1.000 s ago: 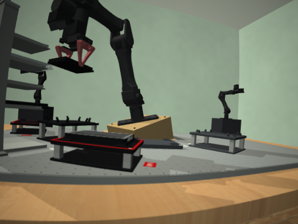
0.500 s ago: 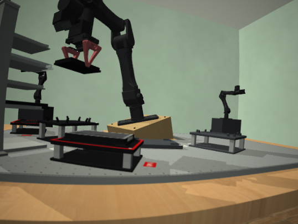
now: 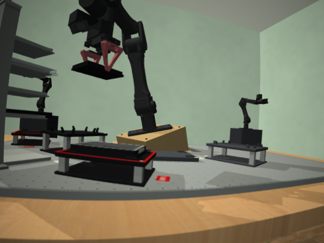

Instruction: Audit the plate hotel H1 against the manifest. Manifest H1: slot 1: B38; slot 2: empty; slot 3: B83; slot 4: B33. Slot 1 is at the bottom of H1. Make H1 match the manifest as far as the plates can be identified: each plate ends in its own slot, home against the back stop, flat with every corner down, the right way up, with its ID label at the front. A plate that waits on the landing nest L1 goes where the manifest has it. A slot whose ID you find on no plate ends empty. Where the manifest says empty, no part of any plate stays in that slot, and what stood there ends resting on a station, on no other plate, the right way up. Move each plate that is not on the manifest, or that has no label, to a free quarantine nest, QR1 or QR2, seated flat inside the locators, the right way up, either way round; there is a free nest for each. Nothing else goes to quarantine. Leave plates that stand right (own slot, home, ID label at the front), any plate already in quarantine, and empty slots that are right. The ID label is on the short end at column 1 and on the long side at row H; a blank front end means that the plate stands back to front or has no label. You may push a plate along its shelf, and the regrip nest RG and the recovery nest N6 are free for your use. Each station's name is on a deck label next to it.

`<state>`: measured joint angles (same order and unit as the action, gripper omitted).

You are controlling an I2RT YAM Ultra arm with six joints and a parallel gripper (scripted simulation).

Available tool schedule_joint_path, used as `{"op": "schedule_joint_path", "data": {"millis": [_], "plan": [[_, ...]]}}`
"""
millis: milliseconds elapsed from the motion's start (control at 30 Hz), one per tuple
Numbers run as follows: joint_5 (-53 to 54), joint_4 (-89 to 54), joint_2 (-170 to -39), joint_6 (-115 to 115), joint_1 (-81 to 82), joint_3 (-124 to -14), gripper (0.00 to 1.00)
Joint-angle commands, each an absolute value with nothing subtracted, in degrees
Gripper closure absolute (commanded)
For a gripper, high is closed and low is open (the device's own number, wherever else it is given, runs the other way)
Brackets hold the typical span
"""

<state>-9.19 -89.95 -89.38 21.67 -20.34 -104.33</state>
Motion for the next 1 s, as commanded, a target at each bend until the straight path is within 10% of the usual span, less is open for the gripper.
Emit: {"op": "schedule_joint_path", "data": {"millis": [0, 967], "plan": [[-10.1, -90.0, -88.7, 27.7, -18.1, -104.0, 0.14], [-13.8, -90.0, -87.3, 64.1, 0.4, -98.3, 0.14]]}}
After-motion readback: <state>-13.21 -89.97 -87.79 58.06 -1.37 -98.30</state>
